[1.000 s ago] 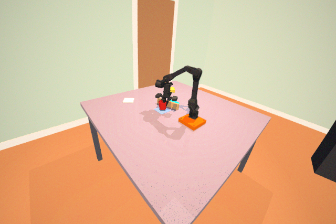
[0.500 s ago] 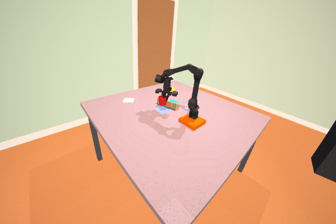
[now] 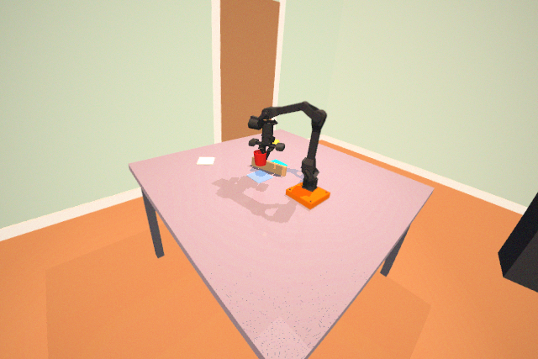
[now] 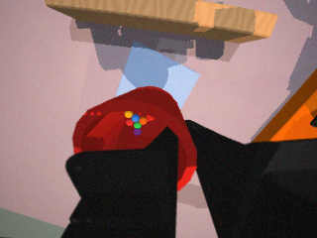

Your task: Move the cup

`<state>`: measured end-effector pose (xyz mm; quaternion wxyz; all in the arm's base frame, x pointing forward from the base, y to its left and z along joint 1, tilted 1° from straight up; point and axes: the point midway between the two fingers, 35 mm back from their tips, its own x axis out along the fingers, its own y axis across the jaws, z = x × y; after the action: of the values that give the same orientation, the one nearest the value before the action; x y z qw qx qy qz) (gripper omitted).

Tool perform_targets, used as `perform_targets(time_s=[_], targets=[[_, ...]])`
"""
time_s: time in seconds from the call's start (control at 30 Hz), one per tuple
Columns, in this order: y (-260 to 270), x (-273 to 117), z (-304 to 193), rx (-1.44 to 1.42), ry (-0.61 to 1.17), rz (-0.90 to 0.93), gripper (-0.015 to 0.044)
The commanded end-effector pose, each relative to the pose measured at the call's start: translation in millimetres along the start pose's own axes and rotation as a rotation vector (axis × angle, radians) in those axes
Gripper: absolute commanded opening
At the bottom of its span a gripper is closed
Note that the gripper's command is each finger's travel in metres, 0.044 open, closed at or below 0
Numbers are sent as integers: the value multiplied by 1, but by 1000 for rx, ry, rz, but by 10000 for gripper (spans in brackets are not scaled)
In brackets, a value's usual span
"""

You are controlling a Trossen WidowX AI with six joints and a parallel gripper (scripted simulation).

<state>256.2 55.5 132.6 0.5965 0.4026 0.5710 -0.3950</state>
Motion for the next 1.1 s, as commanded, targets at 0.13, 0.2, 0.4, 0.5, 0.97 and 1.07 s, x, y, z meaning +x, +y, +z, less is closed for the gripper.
perform_targets(time_s=[0.13,0.2,0.4,0.5,0.97,1.07], targets=[[0,0,0,0,0,1,0],[0,0,0,0,0,1,0],[0,0,0,0,0,1,0],[0,0,0,0,0,1,0],[-4,-1,21,2,-6,3,0],[-5,-1,26,2,-7,3,0]])
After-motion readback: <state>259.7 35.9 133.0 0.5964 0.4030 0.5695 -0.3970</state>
